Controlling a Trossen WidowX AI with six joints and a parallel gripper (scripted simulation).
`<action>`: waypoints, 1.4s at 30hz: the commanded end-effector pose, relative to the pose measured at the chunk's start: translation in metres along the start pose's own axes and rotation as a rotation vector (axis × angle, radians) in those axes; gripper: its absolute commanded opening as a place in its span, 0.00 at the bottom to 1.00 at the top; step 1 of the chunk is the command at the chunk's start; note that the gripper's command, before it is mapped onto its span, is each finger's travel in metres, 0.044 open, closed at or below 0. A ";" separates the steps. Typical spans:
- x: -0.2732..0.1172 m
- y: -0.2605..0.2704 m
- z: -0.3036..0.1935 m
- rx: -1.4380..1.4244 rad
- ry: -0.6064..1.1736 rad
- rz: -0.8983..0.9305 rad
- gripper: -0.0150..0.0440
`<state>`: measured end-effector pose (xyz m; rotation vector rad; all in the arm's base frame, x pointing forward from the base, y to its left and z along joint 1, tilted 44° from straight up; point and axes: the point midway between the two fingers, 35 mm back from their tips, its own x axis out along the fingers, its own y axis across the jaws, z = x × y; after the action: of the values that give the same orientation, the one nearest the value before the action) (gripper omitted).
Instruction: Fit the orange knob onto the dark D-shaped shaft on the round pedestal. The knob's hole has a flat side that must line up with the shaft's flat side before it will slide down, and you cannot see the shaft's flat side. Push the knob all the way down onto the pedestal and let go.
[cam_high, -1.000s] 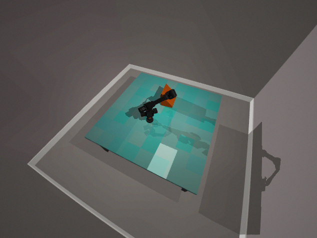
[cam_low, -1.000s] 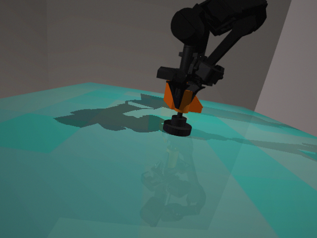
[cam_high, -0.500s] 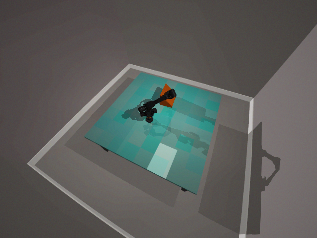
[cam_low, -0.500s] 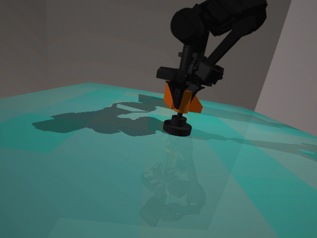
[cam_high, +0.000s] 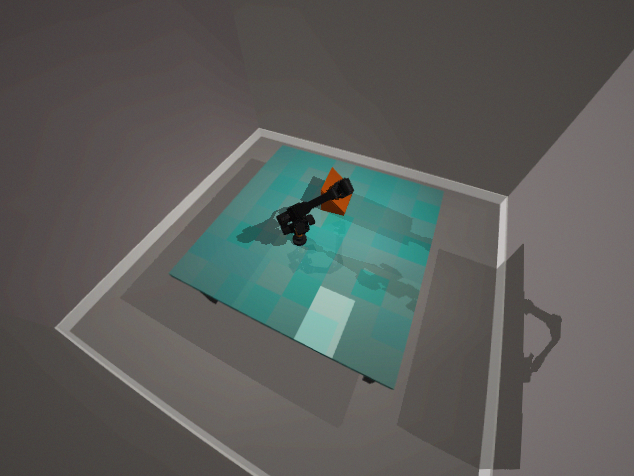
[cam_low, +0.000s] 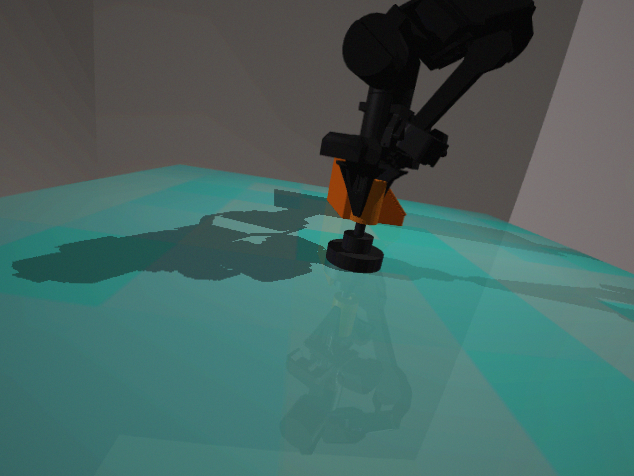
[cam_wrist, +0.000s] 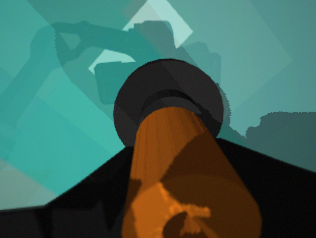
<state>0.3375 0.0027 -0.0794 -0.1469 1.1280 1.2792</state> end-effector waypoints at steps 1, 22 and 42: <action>0.000 -0.002 -0.001 -0.065 -0.003 -0.002 0.25; 0.000 0.000 0.000 -0.065 -0.003 -0.002 0.25; 0.004 -0.002 -0.001 -0.275 -0.003 -0.002 0.25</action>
<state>0.3372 0.0029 -0.0831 -0.3458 0.9533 1.4267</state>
